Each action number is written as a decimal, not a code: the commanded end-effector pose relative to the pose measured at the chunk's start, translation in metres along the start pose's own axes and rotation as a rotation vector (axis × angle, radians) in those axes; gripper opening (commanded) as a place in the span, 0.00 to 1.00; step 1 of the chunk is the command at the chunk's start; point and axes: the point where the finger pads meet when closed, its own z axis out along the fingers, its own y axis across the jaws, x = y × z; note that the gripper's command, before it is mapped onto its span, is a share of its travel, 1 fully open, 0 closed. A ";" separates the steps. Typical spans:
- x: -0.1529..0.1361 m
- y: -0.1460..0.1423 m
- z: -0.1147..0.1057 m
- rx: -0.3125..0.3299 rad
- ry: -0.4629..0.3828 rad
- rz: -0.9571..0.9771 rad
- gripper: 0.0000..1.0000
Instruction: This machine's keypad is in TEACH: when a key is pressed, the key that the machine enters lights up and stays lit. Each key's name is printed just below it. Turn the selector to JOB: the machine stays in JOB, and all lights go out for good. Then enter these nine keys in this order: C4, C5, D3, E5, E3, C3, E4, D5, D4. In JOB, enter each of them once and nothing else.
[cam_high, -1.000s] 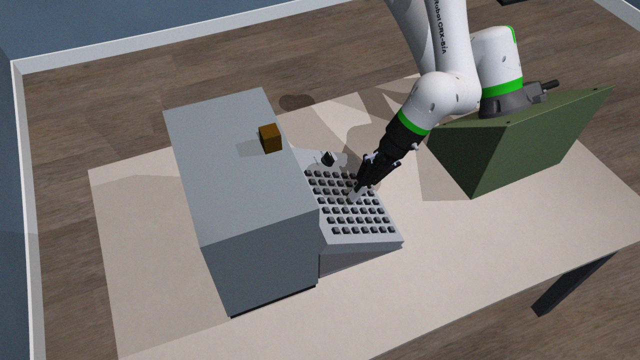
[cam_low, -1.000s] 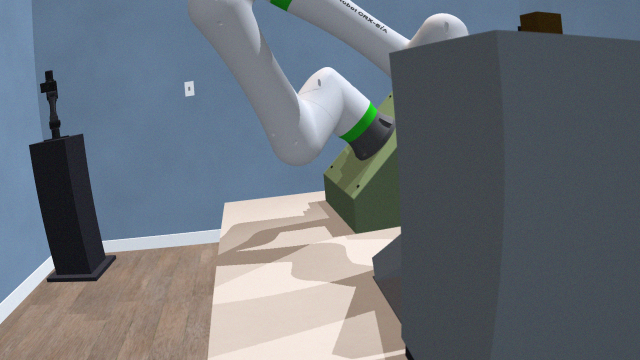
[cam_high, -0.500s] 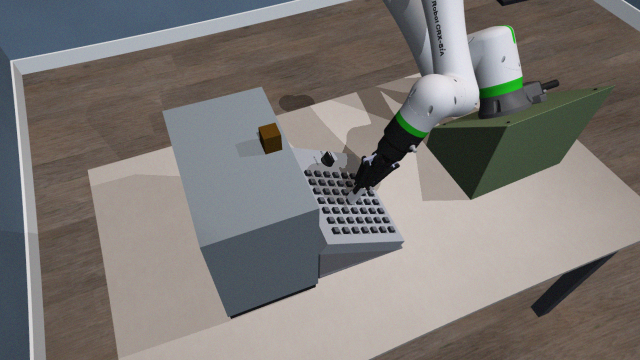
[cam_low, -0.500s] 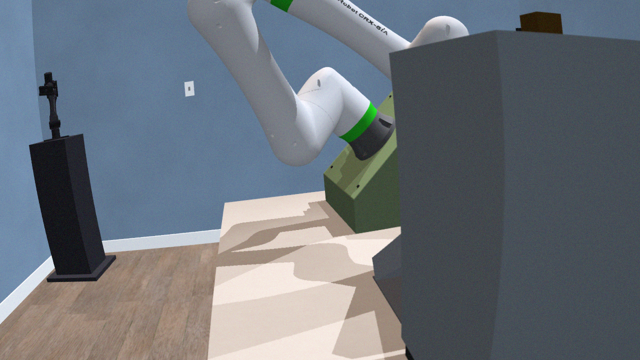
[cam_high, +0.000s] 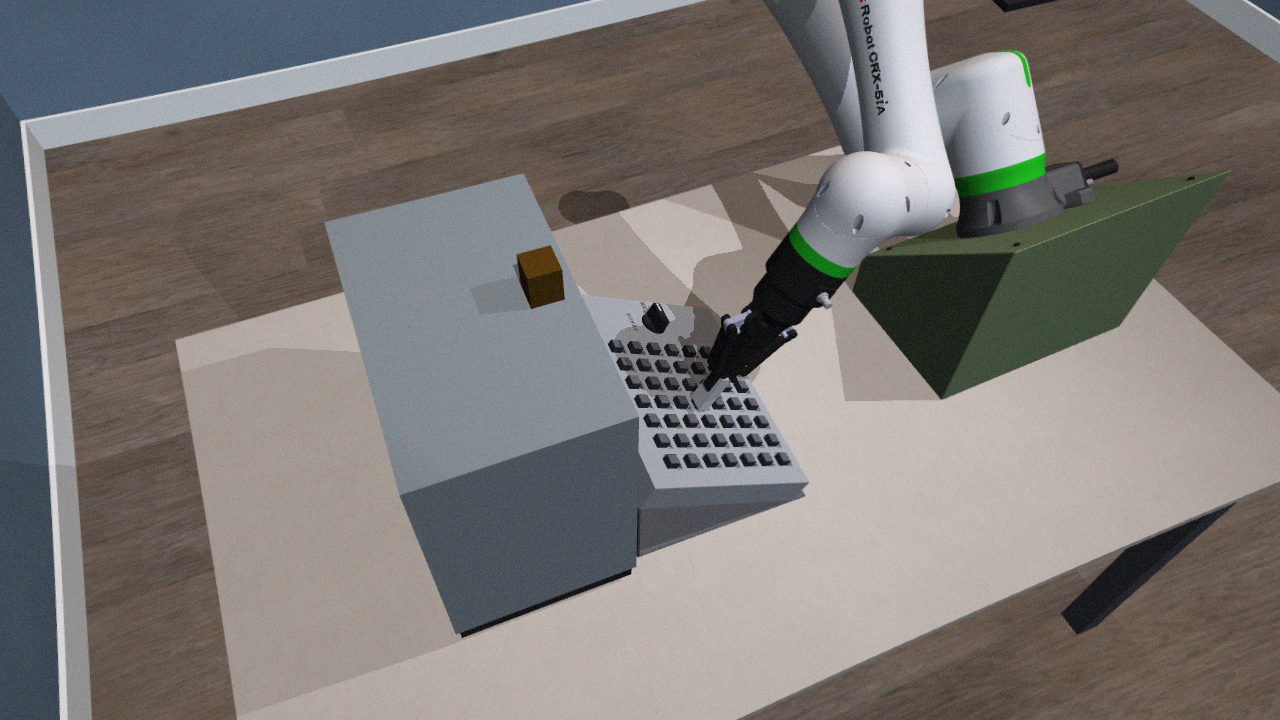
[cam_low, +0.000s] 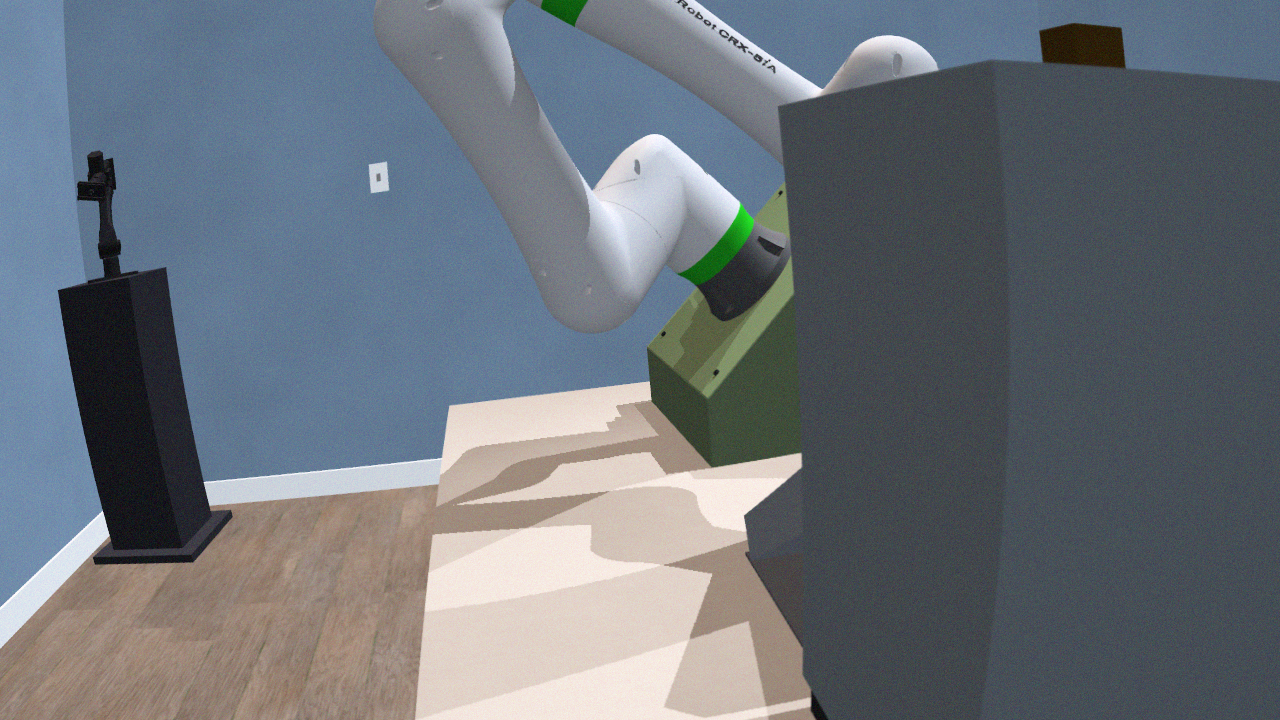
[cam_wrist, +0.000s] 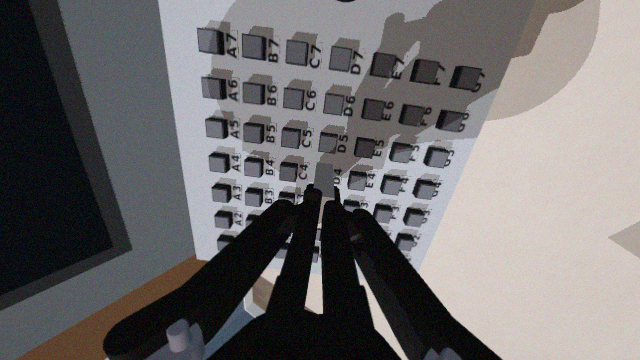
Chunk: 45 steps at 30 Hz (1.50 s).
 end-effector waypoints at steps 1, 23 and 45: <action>0.000 0.000 0.000 0.000 0.000 0.000 0.00; 0.000 0.000 0.001 0.000 0.000 0.000 0.00; 0.000 0.000 -0.014 0.000 0.000 0.000 0.00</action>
